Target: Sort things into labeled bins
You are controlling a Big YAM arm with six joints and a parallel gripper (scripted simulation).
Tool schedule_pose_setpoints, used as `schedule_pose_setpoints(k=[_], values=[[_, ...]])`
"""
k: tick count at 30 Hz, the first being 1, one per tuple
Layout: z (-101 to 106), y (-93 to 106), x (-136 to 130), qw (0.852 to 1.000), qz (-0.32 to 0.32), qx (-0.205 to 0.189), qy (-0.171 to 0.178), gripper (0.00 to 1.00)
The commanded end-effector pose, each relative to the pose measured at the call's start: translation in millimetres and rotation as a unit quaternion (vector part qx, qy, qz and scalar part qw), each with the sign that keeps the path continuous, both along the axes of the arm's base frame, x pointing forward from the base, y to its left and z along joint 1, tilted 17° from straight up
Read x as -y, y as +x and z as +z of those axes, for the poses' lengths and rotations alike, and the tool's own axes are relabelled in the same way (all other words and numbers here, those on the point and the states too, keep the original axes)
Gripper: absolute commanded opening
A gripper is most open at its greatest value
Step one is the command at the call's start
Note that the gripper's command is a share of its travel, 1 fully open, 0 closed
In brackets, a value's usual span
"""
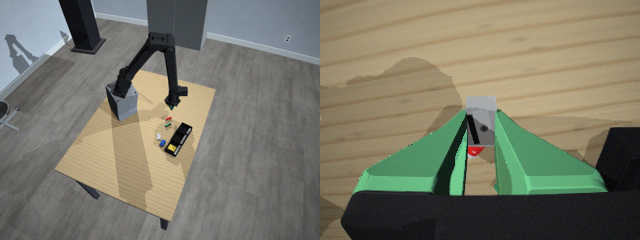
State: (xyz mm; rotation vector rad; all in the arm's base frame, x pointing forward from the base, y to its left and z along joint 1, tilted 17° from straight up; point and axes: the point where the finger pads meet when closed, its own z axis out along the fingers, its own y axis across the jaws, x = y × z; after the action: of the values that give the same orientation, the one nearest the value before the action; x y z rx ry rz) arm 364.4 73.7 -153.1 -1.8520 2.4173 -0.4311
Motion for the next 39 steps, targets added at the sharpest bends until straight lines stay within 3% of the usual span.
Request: schedule_pose_setpoints(k=[1, 11, 13, 17, 23, 26, 39], values=[[13.8, 13.7, -10.7, 1.0, 0.003, 0.02, 0.006, 0.09], [13.5, 13.0, -10.5, 1.0, 0.003, 0.02, 0.007, 0.09], [17.5, -0.4, -8.6, 1.0, 0.003, 0.01, 0.003, 0.09], [20.1, 7.2, -9.2, 1.0, 0.0, 0.017, 0.006, 0.09], [26.9, 12.5, 33.9, 1.0, 0.0, 0.015, 0.004, 0.09], [30.7, 21.4, 38.2, 1.0, 0.0, 0.021, 0.005, 0.09], [50.8, 40.5, 114.7, 1.0, 0.001, 0.019, 0.001, 0.09]])
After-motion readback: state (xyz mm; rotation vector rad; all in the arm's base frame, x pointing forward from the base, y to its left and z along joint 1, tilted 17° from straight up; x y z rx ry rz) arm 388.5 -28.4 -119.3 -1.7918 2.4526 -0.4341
